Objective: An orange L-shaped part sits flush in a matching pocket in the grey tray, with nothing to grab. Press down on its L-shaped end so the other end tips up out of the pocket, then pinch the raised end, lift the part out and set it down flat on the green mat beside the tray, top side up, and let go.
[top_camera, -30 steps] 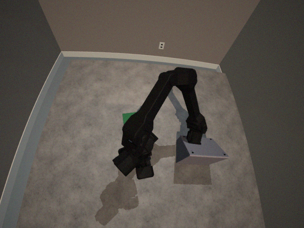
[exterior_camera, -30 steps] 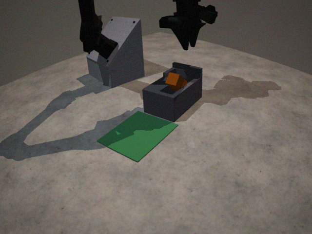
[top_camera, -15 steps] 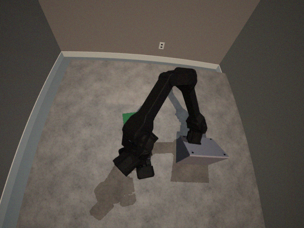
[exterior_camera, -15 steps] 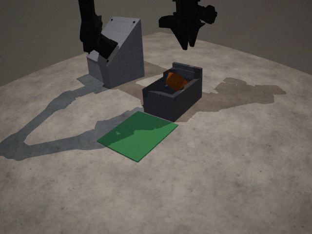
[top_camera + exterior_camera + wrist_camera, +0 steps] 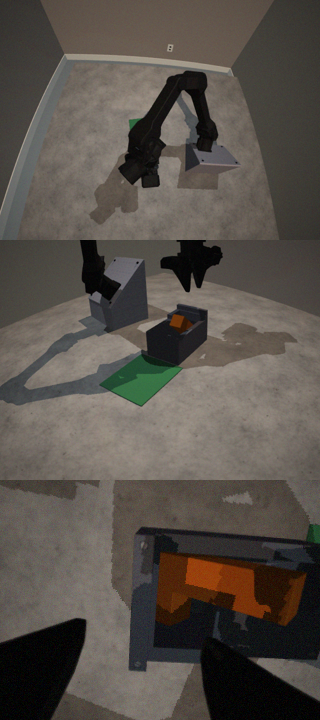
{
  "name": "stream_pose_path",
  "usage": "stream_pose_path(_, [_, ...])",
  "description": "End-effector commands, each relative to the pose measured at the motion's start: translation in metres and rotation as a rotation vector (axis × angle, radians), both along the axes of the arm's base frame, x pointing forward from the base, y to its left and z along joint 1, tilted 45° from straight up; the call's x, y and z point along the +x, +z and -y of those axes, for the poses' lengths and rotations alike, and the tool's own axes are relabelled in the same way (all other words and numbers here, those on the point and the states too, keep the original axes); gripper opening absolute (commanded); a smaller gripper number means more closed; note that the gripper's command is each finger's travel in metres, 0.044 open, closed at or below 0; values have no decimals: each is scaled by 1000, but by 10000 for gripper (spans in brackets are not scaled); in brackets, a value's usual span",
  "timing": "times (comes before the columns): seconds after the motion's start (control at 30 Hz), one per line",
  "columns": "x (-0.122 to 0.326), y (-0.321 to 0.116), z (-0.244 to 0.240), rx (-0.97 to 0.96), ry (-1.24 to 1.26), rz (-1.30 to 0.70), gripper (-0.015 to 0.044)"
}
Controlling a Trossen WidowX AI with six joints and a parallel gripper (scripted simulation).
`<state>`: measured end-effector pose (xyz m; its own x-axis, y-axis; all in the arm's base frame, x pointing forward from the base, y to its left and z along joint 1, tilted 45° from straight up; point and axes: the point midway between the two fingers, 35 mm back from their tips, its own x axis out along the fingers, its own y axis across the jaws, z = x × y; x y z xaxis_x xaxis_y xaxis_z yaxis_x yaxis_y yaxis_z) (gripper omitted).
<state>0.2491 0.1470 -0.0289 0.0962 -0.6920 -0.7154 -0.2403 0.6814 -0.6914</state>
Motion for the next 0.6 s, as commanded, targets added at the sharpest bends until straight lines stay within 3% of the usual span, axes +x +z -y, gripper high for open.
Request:
stream_pose_path(0.0, [7,10,7,22,-170,165,280])
stream_pose_path(0.37, [32,50,43,120,-1006,970,280])
stream_pose_path(0.57, [33,53,45,125,-1057,1019,280])
